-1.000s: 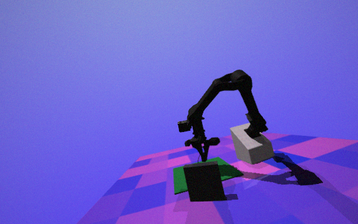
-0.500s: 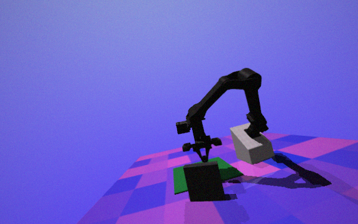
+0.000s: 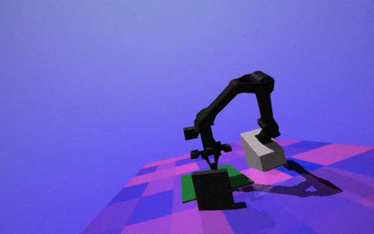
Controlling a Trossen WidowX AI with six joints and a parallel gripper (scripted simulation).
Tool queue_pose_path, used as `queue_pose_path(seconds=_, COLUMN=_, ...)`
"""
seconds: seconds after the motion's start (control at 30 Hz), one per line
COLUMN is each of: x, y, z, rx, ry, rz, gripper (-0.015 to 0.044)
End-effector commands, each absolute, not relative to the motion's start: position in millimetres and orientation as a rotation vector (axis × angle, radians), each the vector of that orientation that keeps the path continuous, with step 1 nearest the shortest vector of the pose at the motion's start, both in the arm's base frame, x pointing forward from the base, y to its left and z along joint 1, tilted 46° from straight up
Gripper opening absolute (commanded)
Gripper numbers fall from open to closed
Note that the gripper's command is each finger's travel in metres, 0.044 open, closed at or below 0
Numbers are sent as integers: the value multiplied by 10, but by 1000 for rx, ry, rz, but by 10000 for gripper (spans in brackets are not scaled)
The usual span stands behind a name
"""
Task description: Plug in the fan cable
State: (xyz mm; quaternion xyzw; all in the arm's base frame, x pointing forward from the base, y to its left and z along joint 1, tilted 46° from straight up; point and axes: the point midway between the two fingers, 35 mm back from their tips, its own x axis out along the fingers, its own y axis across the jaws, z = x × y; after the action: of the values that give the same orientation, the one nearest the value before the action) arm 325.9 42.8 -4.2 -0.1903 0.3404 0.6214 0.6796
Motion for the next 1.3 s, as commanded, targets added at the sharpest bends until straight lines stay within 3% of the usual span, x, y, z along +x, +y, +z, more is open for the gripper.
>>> queue_pose_path(seconds=0.0, x=3264, y=420, z=-37, rx=-428, ry=758, rz=1397, gripper=0)
queue_pose_path(seconds=1.27, x=3251, y=567, z=-201, rx=-419, ry=765, rz=1392, gripper=0)
